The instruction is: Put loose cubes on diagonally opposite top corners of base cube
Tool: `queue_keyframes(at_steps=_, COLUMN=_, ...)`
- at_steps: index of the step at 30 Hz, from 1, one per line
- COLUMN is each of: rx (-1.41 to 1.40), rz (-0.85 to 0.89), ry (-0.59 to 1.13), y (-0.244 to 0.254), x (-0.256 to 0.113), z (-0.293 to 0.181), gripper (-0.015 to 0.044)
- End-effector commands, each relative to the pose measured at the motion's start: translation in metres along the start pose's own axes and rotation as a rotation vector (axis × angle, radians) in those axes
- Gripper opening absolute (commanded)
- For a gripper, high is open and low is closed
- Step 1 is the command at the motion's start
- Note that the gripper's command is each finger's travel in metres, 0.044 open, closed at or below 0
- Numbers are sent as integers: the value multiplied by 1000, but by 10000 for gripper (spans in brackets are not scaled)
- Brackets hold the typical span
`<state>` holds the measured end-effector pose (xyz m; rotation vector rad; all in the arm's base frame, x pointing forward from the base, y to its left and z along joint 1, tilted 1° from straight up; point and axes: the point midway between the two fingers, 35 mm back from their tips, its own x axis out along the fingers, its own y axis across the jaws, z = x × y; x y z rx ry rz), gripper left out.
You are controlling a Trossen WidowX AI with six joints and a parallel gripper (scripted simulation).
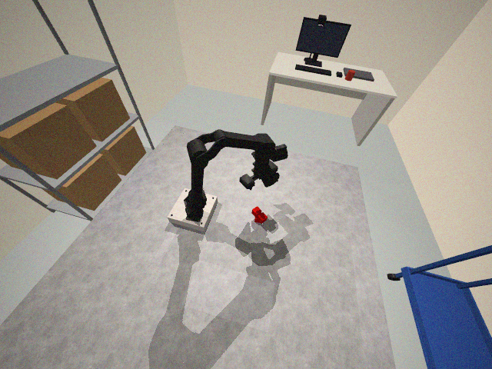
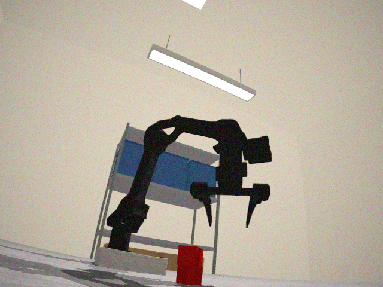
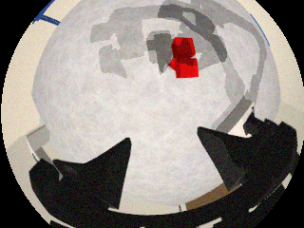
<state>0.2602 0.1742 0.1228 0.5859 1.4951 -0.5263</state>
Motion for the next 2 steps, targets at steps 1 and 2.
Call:
queue_keyframes(at_steps=1, rx=16, rz=-1, ry=0, y=1, x=-1, z=-6, gripper=400)
queue_keyframes(at_steps=2, rx=16, rz=-1, ry=0, y=1, x=-1, z=-6, gripper=400)
